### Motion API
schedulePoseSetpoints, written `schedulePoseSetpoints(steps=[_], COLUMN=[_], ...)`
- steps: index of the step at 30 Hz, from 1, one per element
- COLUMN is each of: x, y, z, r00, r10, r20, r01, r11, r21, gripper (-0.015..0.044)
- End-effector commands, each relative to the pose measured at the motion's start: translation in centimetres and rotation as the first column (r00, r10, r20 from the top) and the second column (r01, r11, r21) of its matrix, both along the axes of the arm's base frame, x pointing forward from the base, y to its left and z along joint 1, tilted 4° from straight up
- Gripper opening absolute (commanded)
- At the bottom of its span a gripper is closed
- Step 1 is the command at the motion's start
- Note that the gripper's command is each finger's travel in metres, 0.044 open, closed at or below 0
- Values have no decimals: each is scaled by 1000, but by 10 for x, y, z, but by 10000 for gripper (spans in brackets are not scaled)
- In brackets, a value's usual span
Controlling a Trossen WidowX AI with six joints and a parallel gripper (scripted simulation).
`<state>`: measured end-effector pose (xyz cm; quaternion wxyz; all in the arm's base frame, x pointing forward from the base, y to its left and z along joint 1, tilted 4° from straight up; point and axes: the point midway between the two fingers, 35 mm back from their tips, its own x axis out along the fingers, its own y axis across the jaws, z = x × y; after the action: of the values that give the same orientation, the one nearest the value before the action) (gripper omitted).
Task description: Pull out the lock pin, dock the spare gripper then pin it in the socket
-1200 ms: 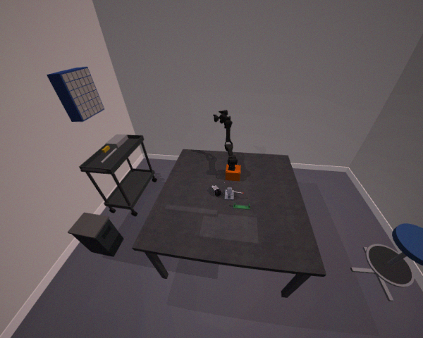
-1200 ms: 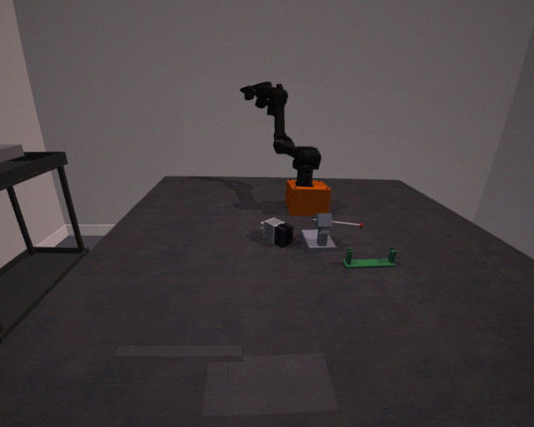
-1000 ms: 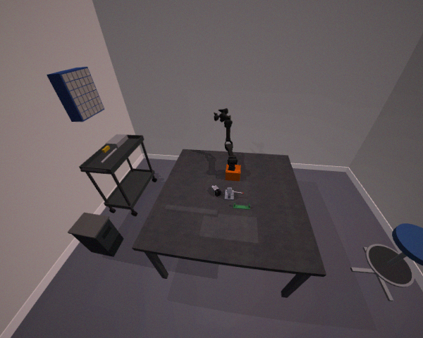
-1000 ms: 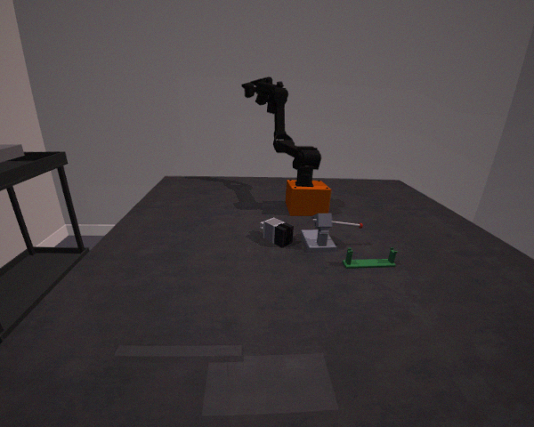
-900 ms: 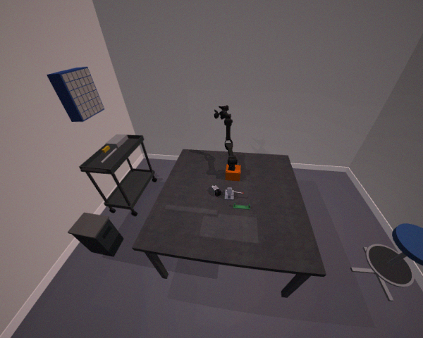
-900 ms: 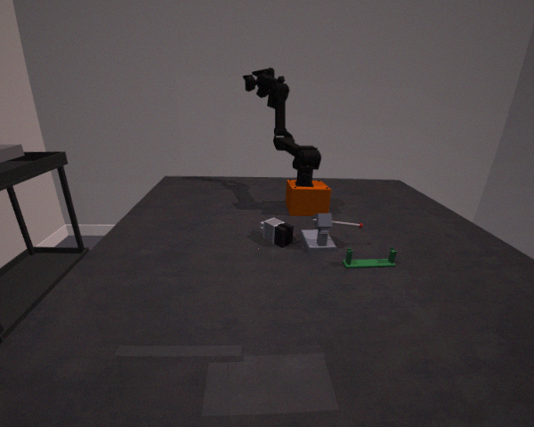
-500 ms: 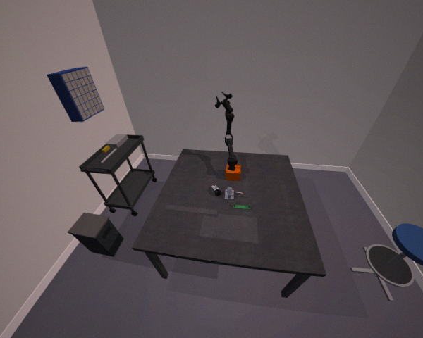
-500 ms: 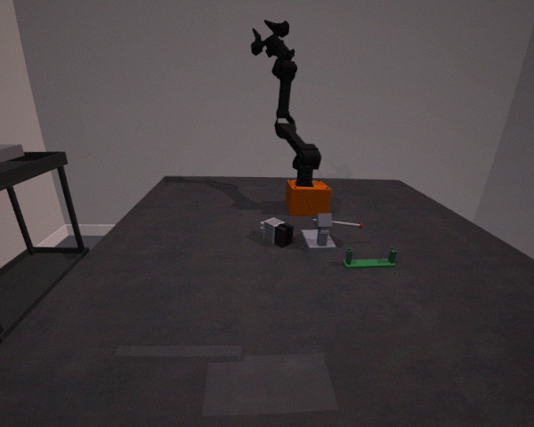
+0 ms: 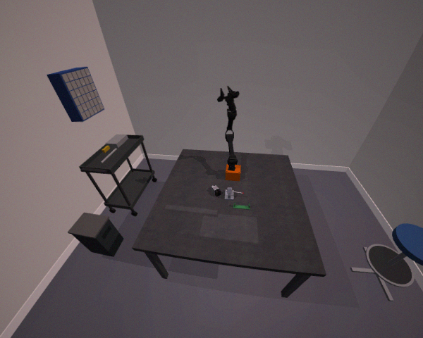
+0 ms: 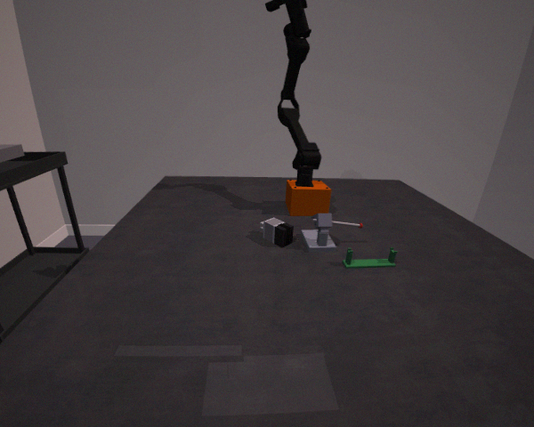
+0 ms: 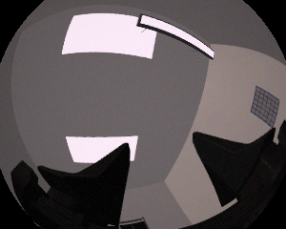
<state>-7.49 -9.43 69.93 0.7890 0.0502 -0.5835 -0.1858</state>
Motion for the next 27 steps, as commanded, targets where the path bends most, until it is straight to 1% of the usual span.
schedulePoseSetpoints(steps=[1, 7, 14, 21, 27], x=[60, 151, 248, 329, 382], y=[26, 67, 112, 152, 182], z=[0, -15, -58, -124, -194], r00=[986, 910, 759, 569, 399], r10=[-42, -130, -255, -394, -513], r20=[-162, -394, -599, -722, -760], r01=[26, 17, -71, -232, -409], r11=[994, 961, 882, 765, 642], r21=[-104, -277, -466, -600, -648], gripper=[300, 300, 300, 300, 300])
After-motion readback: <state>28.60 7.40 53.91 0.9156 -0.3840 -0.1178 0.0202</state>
